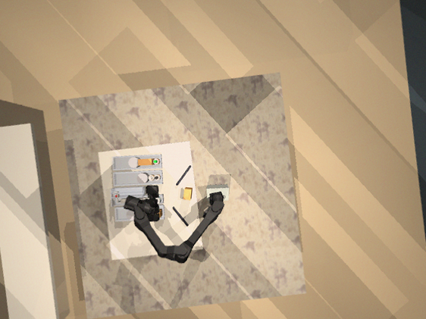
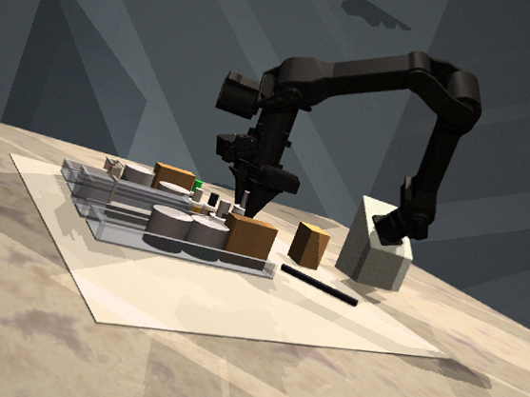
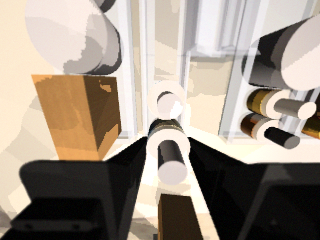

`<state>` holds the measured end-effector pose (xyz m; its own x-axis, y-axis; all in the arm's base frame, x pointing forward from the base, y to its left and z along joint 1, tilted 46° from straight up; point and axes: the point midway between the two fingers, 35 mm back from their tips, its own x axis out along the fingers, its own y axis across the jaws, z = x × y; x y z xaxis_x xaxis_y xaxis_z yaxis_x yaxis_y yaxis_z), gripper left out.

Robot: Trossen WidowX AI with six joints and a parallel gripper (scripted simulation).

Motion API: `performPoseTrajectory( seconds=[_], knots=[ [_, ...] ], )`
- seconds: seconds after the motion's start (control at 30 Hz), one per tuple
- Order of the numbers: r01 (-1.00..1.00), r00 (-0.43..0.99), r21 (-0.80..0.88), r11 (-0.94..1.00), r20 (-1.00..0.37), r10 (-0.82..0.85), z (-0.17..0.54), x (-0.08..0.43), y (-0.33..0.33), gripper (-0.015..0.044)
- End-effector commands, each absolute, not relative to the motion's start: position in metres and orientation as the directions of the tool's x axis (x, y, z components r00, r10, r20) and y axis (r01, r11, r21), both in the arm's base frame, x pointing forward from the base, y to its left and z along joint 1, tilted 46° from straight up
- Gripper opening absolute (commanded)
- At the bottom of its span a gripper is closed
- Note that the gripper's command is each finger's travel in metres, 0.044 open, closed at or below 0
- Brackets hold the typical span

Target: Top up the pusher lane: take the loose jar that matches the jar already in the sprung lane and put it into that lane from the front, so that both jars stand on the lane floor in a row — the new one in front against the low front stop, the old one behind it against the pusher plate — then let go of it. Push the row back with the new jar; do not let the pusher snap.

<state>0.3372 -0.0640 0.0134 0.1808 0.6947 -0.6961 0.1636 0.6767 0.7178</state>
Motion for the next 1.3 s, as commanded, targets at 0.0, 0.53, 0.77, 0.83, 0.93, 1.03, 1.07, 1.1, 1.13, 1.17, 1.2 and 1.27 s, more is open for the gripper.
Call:
performPoseTrajectory(
  seconds=[0.0,0.53,0.77,0.83,0.93,1.03,1.07,1.1,1.13,1.17,1.2,1.27],
  knots=[
    [0.152,0.199,0.719,0.678,-0.694,0.692,0.0163,0.3437,-0.0663,0.0],
    [0.152,0.199,0.719,0.678,-0.694,0.692,0.016,0.3461,-0.0664,0.0],
    [0.152,0.199,0.719,0.678,-0.694,0.692,0.0154,0.3466,-0.0659,0.0],
    [0.152,0.199,0.719,0.678,-0.694,0.692,0.0149,0.3468,-0.0654,0.0],
    [0.152,0.199,0.719,0.678,-0.694,0.692,0.0142,0.347,-0.0647,0.0],
    [0.152,0.2,0.719,0.678,-0.694,0.692,0.0134,0.3472,-0.064,0.0],
    [0.152,0.2,0.719,0.678,-0.694,0.692,0.0132,0.3473,-0.0637,0.0],
    [0.152,0.2,0.719,0.678,-0.694,0.692,0.0129,0.3474,-0.0635,0.0],
    [0.152,0.2,0.719,0.678,-0.694,0.692,0.0127,0.3475,-0.0632,0.0],
    [0.152,0.2,0.719,0.678,-0.694,0.692,0.0124,0.3475,-0.063,0.0],
    [0.152,0.2,0.719,0.678,-0.694,0.692,0.0122,0.3476,-0.0627,0.0],
    [0.152,0.2,0.719,0.678,-0.694,0.692,0.0117,0.3478,-0.0622,0.0]
  ],
)
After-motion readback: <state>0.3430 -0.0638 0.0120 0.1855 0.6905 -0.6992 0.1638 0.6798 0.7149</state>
